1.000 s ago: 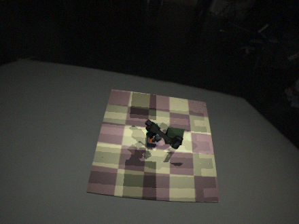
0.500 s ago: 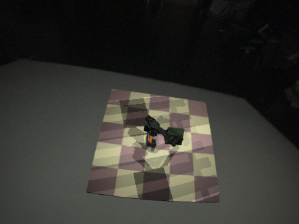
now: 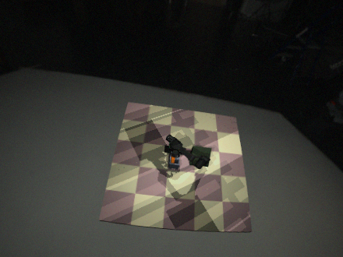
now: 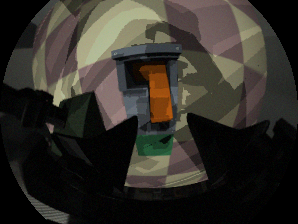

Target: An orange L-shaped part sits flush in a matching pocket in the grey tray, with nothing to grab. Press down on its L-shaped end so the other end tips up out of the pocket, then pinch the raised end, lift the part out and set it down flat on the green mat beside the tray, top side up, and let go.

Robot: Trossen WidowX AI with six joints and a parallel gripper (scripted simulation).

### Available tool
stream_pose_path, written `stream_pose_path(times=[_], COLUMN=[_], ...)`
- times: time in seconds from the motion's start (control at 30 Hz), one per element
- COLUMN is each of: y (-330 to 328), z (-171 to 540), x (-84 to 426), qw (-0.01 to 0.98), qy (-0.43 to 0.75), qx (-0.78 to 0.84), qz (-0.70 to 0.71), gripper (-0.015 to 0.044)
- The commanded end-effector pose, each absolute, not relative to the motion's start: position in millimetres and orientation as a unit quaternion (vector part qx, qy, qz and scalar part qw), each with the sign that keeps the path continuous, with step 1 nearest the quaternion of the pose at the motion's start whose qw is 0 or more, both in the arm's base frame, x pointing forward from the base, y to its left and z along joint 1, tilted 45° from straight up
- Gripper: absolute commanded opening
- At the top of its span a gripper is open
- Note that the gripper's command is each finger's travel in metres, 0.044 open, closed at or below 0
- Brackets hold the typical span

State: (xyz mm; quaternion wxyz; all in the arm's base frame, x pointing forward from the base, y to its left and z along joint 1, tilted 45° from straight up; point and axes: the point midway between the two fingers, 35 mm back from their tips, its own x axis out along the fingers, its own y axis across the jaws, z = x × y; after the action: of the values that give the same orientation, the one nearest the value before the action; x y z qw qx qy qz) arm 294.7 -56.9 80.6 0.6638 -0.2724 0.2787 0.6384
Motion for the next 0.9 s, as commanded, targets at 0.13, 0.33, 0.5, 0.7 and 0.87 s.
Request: stream_pose_path(times=[0.13, 0.33, 0.5, 0.7, 0.87], y=[-49, -42, -37, -30, -24], z=[72, 65, 60, 53, 48], x=[295, 296, 296, 296, 296], qw=[0.666, 0.666, 0.666, 0.666, 0.666], qy=[0.279, 0.279, 0.278, 0.278, 0.278], qx=[-0.271, -0.271, -0.271, -0.271, -0.27], qz=[0.637, 0.637, 0.637, 0.637, 0.637], gripper=[0.028, 0.028, 0.028, 0.028, 0.028])
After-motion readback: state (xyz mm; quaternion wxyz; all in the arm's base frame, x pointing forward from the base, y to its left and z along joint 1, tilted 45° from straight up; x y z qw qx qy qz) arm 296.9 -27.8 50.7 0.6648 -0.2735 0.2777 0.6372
